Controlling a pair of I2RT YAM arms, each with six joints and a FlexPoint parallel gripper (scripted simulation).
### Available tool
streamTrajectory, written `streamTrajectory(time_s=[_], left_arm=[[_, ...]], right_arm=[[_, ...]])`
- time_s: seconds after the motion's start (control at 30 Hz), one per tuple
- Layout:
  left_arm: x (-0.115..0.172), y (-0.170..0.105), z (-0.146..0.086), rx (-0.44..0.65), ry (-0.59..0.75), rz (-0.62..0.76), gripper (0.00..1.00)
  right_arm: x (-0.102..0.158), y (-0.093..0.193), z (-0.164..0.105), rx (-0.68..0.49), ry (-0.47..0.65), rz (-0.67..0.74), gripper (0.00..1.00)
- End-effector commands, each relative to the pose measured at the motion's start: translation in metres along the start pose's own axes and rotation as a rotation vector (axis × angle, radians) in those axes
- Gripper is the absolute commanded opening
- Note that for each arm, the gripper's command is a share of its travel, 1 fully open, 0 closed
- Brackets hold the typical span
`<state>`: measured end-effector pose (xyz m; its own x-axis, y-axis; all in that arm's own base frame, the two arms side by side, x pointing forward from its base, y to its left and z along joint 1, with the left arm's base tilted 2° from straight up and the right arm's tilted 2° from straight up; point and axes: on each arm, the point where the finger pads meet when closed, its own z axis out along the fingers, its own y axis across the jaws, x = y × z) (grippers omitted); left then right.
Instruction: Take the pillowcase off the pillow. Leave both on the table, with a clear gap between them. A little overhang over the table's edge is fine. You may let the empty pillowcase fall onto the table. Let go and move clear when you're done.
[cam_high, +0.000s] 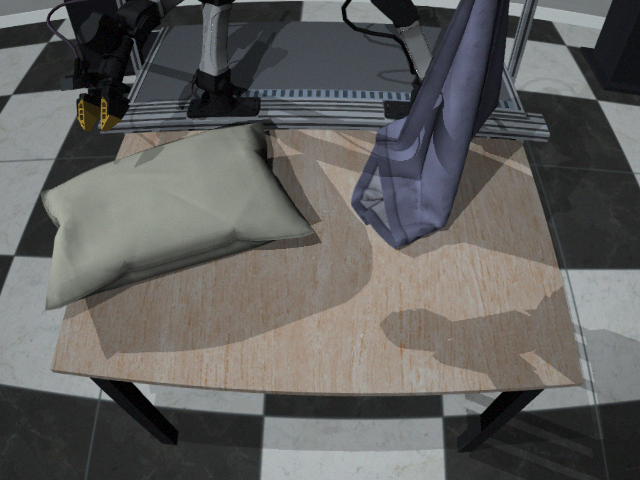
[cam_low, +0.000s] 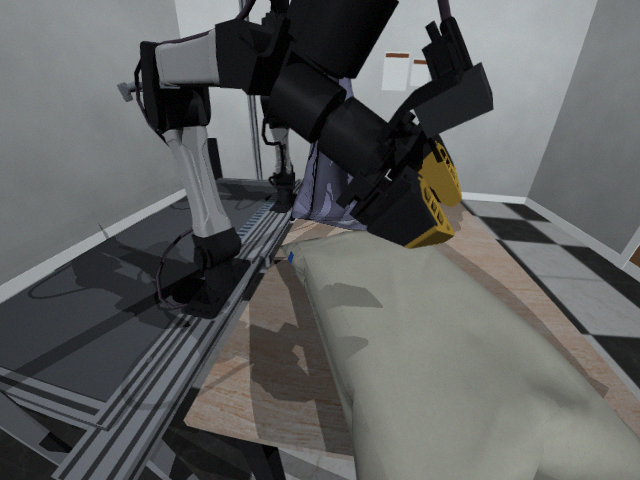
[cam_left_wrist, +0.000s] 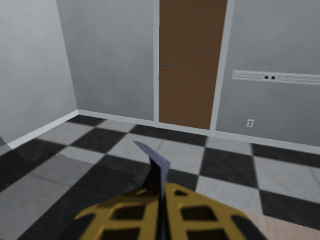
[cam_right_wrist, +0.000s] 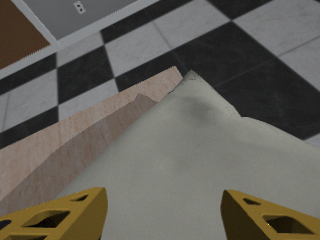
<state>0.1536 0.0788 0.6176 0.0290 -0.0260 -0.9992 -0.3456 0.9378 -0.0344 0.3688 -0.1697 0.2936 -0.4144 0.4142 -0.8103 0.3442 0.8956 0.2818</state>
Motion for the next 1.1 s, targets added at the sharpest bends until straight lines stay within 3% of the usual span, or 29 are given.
streamTrajectory(time_s=[0.0,0.87,0.97,1.07], left_arm=[[-0.002,0.011,0.002,-0.012,-0.001,0.005,0.0],[-0.002,0.011,0.002,-0.012,-0.001,0.005,0.0],[-0.002,0.011,0.002,-0.012,-0.001,0.005,0.0],[-0.002,0.011,0.002,-0.012,-0.001,0.005,0.0]], right_arm=[[-0.009,0.017,-0.015,-0.007,-0.084,-0.074,0.6],[-0.027,0.114,-0.059,-0.132,-0.384,-0.305,0.6],[-0.024,0.116,-0.052,-0.135,-0.371,-0.304,0.6],[-0.028,0.13,-0.065,-0.163,-0.425,-0.328,0.6]])
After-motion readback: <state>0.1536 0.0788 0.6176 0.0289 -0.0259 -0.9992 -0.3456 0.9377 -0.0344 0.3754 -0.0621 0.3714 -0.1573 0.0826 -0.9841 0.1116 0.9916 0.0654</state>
